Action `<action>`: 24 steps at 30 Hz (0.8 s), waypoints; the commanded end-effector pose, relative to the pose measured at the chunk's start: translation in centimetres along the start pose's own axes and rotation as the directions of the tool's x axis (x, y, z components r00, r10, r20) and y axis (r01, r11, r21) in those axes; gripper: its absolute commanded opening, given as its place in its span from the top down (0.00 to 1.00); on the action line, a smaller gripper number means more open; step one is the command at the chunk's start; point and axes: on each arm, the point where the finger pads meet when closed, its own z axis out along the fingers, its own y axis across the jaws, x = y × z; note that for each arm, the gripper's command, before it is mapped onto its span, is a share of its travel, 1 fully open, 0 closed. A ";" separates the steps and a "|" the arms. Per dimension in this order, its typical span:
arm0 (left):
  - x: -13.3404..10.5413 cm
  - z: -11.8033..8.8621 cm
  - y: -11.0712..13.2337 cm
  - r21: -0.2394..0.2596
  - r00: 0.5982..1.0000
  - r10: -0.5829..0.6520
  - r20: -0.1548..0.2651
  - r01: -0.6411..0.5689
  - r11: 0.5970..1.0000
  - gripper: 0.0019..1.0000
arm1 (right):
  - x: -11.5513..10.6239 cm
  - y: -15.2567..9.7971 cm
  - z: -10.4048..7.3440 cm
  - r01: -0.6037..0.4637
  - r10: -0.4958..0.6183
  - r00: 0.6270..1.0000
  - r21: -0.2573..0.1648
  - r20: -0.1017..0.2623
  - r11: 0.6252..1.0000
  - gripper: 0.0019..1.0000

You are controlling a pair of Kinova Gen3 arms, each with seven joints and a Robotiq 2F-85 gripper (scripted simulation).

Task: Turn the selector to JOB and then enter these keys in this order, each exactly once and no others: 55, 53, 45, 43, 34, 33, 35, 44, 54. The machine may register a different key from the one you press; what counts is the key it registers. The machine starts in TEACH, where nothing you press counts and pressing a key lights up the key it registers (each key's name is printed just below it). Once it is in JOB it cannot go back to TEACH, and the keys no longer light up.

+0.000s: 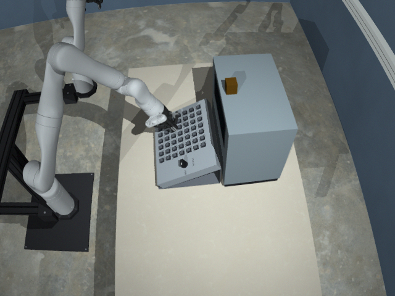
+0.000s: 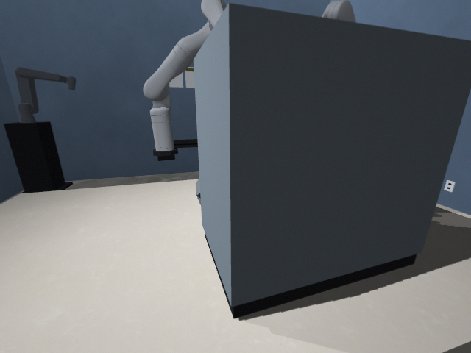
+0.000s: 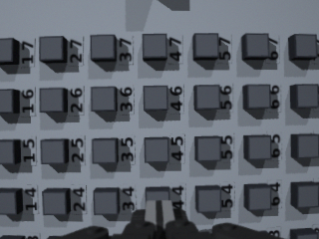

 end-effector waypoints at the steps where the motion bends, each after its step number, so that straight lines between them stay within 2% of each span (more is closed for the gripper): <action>1: 0.0 -0.1 0.0 0.000 1.000 0.000 0.002 0.000 1.000 0.00 | 0.0 -0.1 0.0 -0.001 0.001 1.000 0.001 0.002 1.000 0.90; 24: 0.0 -0.1 0.0 0.000 1.000 0.000 0.002 0.000 1.000 0.00 | 0.0 -0.1 2.1 -0.001 0.001 1.000 0.001 0.002 1.000 0.90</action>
